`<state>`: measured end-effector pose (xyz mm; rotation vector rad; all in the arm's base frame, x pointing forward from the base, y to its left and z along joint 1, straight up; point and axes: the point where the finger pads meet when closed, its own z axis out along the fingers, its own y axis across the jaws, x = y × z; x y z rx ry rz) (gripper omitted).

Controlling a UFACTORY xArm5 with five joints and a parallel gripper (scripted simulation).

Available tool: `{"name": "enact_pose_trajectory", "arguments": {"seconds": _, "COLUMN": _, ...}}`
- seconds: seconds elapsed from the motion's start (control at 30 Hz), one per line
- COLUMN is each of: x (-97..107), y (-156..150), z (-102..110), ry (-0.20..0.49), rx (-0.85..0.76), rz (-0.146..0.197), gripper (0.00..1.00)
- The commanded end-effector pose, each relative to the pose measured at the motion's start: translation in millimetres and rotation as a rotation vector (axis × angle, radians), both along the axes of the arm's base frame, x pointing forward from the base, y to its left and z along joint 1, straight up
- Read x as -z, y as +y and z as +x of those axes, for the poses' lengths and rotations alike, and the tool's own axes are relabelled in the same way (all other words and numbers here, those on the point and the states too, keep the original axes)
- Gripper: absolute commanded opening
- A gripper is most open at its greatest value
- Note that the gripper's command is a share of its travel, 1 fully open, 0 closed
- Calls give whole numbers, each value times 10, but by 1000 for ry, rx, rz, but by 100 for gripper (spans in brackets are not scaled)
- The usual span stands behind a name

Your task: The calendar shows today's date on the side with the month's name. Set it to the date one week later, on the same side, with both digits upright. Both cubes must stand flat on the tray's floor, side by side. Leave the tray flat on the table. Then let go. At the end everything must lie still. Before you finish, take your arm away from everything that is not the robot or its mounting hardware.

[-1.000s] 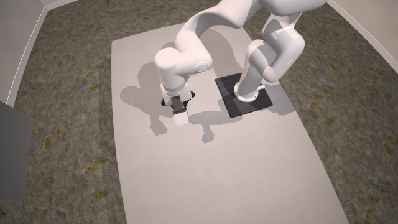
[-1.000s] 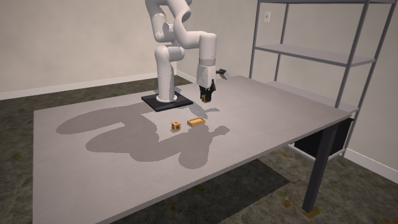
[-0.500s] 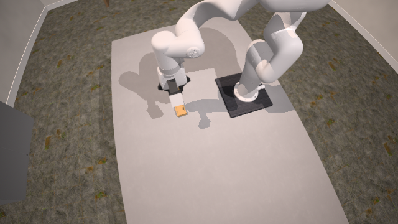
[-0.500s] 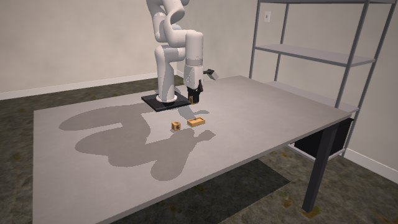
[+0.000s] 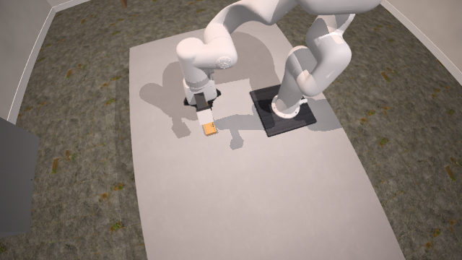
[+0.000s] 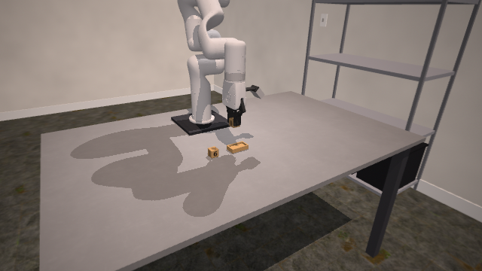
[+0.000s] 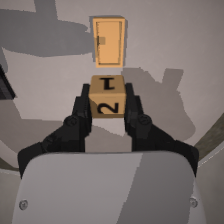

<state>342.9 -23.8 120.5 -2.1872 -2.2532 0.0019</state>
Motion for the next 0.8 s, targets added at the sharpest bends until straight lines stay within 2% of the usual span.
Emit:
{"name": "enact_pose_trajectory", "arguments": {"seconds": 0.0, "x": 92, "y": -1, "z": 10, "ry": -3, "rx": 0, "rz": 0, "gripper": 29}}
{"name": "enact_pose_trajectory", "arguments": {"seconds": 0.33, "x": 406, "y": -1, "z": 11, "ry": -3, "rx": 0, "rz": 0, "gripper": 29}}
{"name": "enact_pose_trajectory", "arguments": {"seconds": 0.77, "x": 562, "y": -1, "z": 12, "ry": -3, "rx": 0, "rz": 0, "gripper": 29}}
